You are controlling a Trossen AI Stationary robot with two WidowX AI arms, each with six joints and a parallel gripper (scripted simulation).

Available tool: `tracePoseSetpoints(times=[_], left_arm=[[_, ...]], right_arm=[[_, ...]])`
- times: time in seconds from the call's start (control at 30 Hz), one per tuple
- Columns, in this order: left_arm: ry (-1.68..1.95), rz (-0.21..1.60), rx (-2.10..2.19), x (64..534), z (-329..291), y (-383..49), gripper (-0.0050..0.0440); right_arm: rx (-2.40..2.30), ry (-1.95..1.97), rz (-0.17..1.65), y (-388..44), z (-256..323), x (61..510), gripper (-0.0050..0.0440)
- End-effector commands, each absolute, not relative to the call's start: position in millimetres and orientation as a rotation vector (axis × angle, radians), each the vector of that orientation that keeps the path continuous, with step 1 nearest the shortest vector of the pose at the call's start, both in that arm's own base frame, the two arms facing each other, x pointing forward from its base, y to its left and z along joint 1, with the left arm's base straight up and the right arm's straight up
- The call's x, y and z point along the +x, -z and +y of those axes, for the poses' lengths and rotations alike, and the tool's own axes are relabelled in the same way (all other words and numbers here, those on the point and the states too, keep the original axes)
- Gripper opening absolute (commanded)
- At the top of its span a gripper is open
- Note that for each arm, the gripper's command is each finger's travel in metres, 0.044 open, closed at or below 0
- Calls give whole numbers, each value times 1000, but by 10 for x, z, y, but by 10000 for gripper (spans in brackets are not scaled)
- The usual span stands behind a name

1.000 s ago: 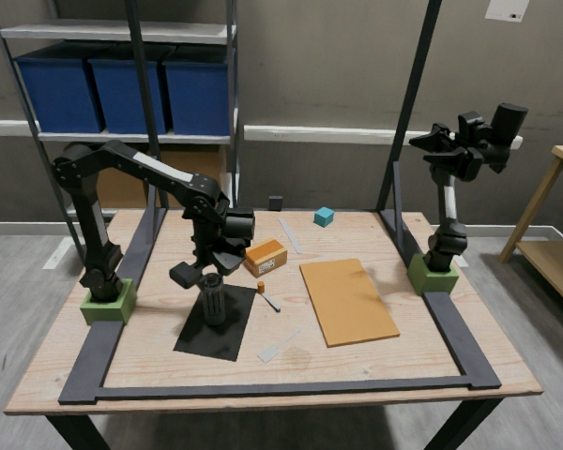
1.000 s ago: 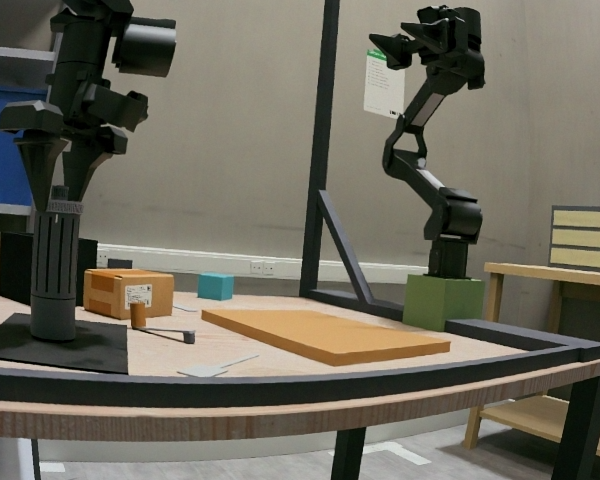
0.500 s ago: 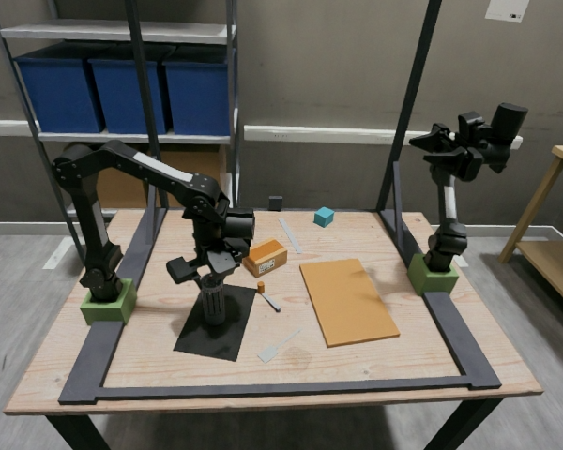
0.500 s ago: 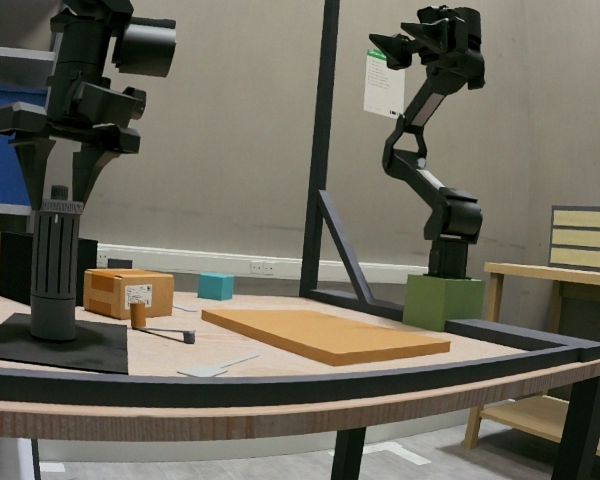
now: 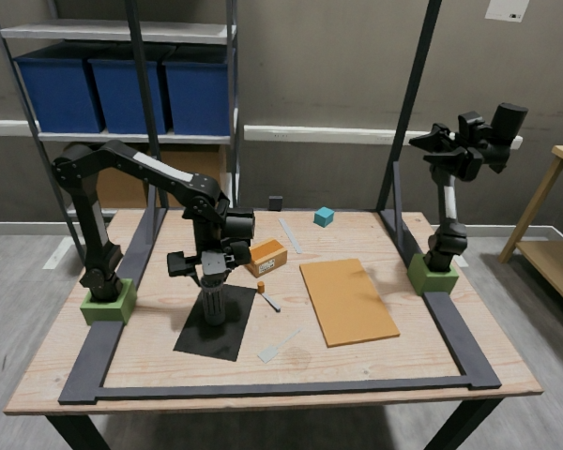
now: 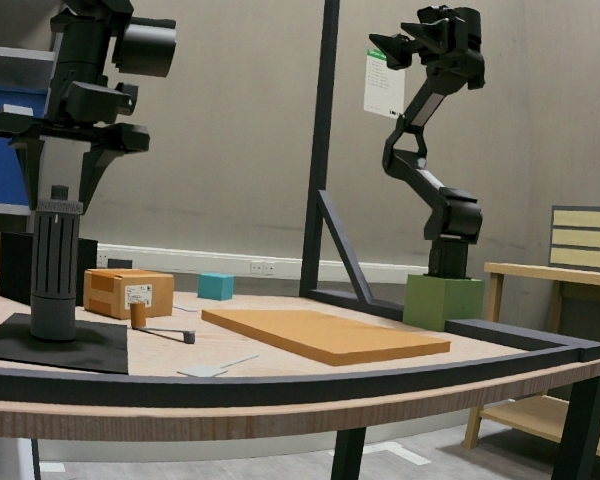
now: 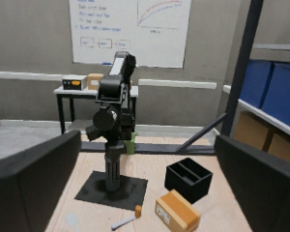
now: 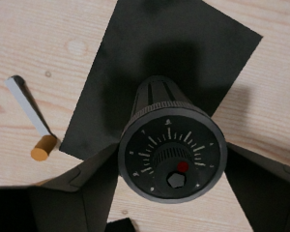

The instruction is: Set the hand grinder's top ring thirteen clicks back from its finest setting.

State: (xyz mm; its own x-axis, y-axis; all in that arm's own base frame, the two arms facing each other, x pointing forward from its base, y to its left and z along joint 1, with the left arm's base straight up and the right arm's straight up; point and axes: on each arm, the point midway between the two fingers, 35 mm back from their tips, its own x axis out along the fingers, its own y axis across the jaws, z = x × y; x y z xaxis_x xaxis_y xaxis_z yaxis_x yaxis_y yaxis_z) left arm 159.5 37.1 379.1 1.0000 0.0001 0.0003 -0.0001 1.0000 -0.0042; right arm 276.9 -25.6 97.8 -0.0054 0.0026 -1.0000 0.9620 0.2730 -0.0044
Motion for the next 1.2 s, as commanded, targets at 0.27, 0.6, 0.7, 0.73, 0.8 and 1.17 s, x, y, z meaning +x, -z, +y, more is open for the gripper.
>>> tracePoseSetpoints(times=[0.27,0.6,0.7,0.73,0.8,1.17], left_arm=[[1,-2,4,1596,369,-3825,400],[1,-2,4,1596,369,-3825,400],[1,-2,4,1596,369,-3825,400],[1,-2,4,1596,369,-3825,400],[1,-2,4,1596,369,-3825,400],[1,-2,4,1596,369,-3825,400]], right_arm=[[1188,1159,1210,-1059,-274,2799,279],[1212,1183,1195,-1059,-274,2799,279],[1212,1183,1195,-1059,-274,2799,279],[1212,1183,1195,-1059,-274,2799,279],[1210,1177,1194,-1061,-269,2807,303],[1021,995,1299,-1064,-267,2802,400]])
